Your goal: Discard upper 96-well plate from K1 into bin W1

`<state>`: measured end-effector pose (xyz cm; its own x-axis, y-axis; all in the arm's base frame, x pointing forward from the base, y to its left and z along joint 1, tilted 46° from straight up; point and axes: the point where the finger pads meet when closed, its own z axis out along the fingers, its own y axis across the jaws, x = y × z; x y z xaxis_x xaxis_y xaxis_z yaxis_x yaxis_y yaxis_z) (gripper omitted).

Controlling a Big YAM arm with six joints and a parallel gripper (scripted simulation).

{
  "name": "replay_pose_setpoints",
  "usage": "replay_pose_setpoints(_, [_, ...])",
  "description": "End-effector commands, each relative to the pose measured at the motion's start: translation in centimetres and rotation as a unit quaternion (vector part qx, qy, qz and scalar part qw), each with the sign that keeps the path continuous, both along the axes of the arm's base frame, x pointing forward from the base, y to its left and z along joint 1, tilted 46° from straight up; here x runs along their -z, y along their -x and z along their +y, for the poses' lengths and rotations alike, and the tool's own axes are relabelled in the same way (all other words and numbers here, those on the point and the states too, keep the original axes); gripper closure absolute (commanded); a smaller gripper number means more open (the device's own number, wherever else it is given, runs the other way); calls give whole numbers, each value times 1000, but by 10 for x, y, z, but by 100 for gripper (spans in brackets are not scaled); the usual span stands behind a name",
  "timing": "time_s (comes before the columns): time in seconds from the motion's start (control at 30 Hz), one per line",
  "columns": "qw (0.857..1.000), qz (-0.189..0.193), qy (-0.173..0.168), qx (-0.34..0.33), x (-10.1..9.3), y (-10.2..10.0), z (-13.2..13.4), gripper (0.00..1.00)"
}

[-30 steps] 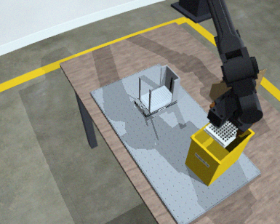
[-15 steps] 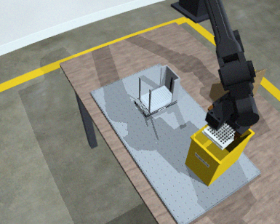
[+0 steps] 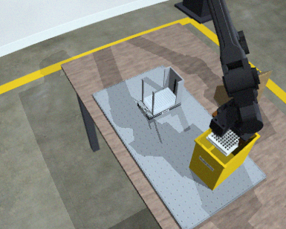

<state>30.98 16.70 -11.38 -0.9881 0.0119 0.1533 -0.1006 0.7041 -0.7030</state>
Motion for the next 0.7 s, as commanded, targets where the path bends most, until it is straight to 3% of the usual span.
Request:
replay_pose_setpoints(0.0, [1000, -17, -14, -5, -5, -14, 15, 100])
replay_pose_setpoints(0.27, [1000, -17, -14, -5, -6, -14, 15, 100])
replay_pose_setpoints(0.3, [1000, -17, -14, -5, -6, -14, 15, 0])
replay_pose_setpoints(0.67, [1000, -17, -14, -5, -6, -14, 15, 0])
